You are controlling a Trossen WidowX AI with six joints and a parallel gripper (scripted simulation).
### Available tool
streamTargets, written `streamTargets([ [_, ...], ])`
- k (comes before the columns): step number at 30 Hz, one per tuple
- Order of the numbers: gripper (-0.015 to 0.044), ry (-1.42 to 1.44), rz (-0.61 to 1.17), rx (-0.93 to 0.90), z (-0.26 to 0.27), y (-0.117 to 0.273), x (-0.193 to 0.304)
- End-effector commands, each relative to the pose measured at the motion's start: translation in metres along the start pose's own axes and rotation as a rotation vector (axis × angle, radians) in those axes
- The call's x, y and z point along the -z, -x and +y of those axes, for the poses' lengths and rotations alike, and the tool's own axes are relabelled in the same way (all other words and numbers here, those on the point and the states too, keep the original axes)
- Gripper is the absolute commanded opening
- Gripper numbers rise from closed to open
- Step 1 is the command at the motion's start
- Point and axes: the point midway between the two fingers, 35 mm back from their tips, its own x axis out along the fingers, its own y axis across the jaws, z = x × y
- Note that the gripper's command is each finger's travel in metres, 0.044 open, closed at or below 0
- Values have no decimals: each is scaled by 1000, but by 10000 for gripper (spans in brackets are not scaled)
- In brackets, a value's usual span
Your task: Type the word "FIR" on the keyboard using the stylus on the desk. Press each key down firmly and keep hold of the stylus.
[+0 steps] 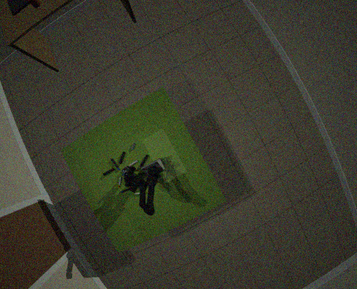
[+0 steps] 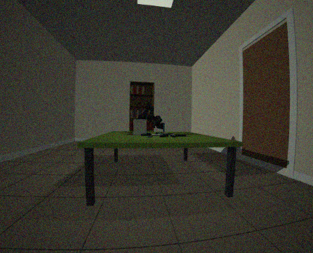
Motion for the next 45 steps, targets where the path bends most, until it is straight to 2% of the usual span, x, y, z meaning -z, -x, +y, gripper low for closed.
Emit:
streamTargets([
  [1,81,-5,-5,5,-1,-1,1],
  [26,81,-5,-4,6,-1,-4,7],
  [45,81,-4,-7,4,-1,15,-27],
])
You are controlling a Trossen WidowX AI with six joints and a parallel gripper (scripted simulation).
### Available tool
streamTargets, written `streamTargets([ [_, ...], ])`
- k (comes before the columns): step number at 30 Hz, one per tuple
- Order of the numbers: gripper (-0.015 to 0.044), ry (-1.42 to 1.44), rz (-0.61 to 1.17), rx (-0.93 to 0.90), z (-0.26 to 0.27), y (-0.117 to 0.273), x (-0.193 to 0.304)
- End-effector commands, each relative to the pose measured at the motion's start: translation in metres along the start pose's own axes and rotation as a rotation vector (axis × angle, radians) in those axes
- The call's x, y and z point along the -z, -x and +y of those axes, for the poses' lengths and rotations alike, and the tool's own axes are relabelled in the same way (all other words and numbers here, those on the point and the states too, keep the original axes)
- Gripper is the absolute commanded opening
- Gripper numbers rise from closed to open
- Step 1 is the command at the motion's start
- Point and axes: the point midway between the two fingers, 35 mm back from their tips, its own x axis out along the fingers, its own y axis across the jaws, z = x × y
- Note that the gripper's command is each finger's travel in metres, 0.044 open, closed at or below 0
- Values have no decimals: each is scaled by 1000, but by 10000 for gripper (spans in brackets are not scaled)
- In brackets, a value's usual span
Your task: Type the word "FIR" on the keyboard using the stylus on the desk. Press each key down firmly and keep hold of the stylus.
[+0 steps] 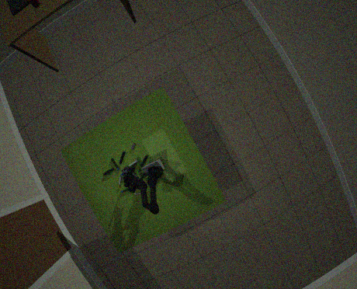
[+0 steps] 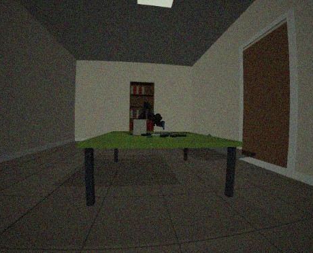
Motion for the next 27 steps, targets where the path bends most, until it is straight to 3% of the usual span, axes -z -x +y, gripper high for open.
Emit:
streamTargets([
  [1,81,4,-3,-8,1,4,-7],
  [9,45,-1,-3,-1,0,2,-3],
  [11,0,-1,-2,0,1,3,-3],
  [27,0,-6,15,18,37,26,20],
])
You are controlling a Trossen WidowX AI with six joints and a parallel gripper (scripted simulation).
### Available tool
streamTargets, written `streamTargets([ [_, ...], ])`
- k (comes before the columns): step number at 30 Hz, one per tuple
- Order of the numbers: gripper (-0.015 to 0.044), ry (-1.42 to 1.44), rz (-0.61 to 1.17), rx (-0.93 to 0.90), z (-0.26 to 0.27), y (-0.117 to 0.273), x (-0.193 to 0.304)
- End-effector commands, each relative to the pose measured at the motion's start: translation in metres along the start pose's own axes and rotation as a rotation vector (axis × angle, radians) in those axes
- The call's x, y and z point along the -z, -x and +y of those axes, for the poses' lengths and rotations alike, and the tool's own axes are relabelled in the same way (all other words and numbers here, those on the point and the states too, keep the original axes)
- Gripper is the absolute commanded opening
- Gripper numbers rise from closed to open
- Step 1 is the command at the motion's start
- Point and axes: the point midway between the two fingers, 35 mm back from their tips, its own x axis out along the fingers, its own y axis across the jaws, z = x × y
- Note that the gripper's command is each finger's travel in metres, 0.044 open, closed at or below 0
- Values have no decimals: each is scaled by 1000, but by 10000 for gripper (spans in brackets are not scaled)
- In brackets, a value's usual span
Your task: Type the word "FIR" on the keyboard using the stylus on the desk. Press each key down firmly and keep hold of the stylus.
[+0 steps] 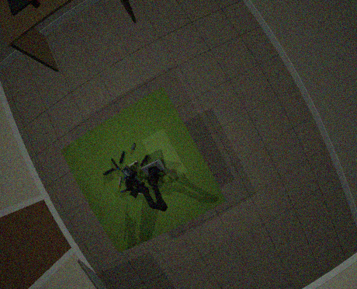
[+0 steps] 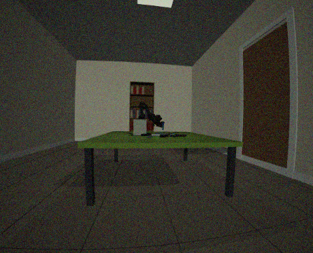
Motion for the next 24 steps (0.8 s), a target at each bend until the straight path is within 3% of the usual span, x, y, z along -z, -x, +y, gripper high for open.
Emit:
streamTargets([
  [1,0,-7,-9,-5,11,8,3],
  [24,0,-3,-21,-26,41,77,36],
])
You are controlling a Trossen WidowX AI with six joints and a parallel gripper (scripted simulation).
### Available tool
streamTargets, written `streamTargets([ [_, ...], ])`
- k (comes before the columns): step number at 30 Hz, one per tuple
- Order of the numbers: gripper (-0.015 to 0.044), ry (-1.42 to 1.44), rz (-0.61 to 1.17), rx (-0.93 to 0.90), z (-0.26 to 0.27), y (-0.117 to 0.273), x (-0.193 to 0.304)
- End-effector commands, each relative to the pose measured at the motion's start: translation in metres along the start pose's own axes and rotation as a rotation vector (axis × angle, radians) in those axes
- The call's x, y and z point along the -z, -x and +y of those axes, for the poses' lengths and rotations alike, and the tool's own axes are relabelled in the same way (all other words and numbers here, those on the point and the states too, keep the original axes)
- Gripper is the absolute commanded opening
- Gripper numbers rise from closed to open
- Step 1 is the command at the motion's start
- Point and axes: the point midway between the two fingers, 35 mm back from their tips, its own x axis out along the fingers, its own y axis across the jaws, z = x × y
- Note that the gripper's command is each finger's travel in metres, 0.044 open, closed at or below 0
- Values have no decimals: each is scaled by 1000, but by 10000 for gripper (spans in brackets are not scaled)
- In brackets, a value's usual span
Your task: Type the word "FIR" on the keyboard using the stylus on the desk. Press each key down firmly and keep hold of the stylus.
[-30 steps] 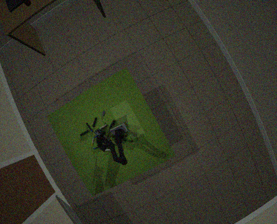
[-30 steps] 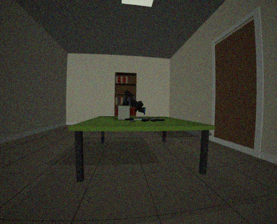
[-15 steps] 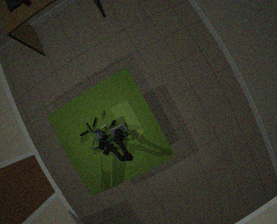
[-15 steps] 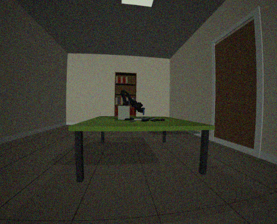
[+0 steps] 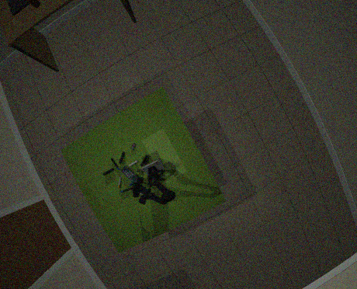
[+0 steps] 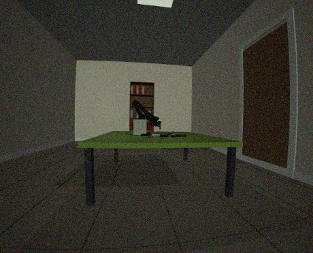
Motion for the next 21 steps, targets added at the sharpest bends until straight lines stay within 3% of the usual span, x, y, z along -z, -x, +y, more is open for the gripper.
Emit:
streamTargets([
  [1,0,-8,-12,-18,5,14,2],
  [7,0,-7,-15,-28,6,27,5],
  [21,0,-8,-13,-26,5,16,22],
])
